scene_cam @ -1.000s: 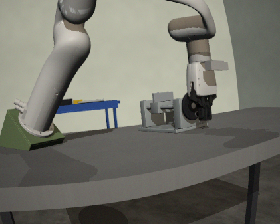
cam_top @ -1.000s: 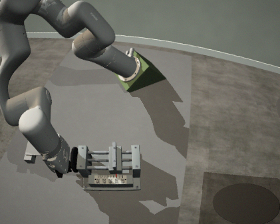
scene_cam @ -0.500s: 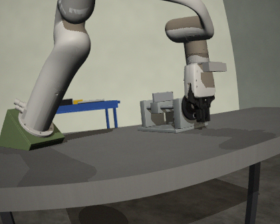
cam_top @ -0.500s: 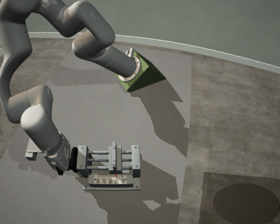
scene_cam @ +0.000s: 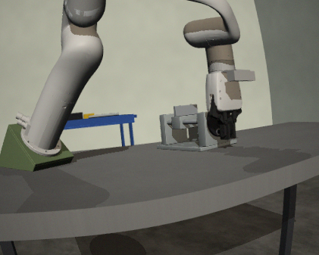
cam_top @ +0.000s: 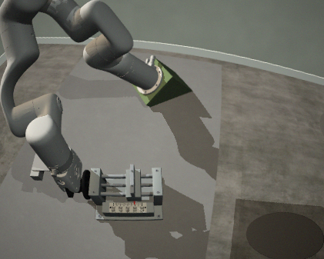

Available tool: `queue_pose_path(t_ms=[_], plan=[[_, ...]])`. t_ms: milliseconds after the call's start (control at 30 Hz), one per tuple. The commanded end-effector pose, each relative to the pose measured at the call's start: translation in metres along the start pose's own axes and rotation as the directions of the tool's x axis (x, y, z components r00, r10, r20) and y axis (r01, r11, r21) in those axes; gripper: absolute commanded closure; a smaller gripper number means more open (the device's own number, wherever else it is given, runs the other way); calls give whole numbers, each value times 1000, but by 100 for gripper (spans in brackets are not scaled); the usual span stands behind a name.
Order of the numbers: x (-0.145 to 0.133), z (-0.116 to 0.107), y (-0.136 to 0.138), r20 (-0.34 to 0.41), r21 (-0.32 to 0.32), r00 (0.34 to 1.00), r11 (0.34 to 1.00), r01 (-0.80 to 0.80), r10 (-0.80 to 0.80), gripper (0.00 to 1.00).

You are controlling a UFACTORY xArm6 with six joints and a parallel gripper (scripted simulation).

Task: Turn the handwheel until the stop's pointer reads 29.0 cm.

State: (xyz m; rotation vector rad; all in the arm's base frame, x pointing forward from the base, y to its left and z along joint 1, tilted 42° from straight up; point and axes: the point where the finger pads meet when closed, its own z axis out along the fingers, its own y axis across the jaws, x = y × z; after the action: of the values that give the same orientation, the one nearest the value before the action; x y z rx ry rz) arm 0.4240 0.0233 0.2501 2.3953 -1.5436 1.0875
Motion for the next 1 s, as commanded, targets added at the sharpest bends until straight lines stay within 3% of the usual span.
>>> queue_pose_path(t_ms=[0,967], plan=[[0,-3,4,-1,1,1000,1000,-1,1,94],[0,-34,21,-1,1,1000,1000,-1,1,94]])
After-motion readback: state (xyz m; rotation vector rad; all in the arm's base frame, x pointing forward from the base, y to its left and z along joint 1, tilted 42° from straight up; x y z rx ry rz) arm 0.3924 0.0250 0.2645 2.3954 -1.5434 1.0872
